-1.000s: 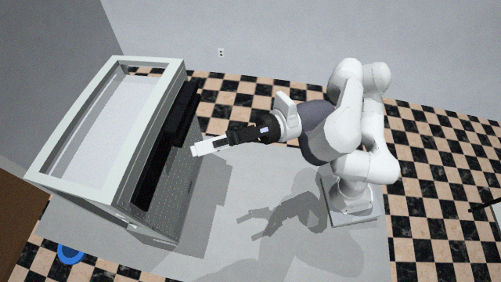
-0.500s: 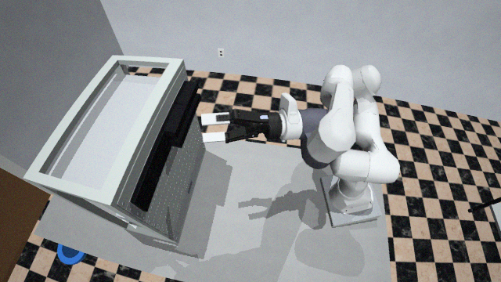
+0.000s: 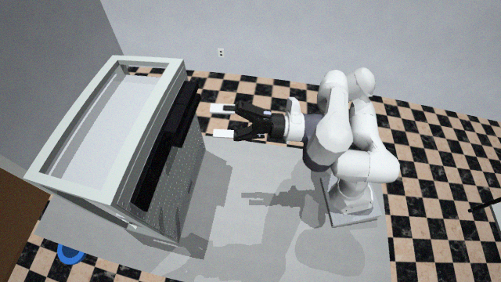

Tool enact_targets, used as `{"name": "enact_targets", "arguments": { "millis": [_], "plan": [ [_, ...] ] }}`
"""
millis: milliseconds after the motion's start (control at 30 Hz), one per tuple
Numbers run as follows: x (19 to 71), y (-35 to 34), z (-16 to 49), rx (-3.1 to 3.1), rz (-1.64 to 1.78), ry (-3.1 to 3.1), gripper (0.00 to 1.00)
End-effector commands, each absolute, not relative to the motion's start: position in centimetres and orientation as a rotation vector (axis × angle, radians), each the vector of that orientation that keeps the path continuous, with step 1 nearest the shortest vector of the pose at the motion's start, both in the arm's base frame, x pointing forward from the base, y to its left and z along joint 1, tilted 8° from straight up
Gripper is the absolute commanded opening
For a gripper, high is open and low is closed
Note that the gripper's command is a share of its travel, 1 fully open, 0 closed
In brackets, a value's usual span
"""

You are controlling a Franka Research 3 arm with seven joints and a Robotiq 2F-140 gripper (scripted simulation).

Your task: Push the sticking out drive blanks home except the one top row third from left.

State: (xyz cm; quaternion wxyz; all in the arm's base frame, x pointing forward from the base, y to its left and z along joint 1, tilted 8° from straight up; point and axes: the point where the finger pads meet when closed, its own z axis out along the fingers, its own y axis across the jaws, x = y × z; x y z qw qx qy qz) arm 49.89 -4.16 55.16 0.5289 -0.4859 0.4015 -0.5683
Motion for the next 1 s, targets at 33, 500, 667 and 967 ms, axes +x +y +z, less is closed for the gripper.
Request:
{"name": "enact_targets", "arguments": {
  "millis": [33, 500, 667, 967],
  "plan": [
    [49.3, -6.4, 53.7, -1.088, -1.338, 1.068, 1.0],
    [48.6, -8.2, 51.6, -1.046, -1.325, 1.16, 1.0],
    [48.5, -8.4, 51.3, -1.041, -1.323, 1.171, 1.0],
    [48.4, -8.7, 50.9, -1.033, -1.321, 1.188, 1.0]
  ]
}}
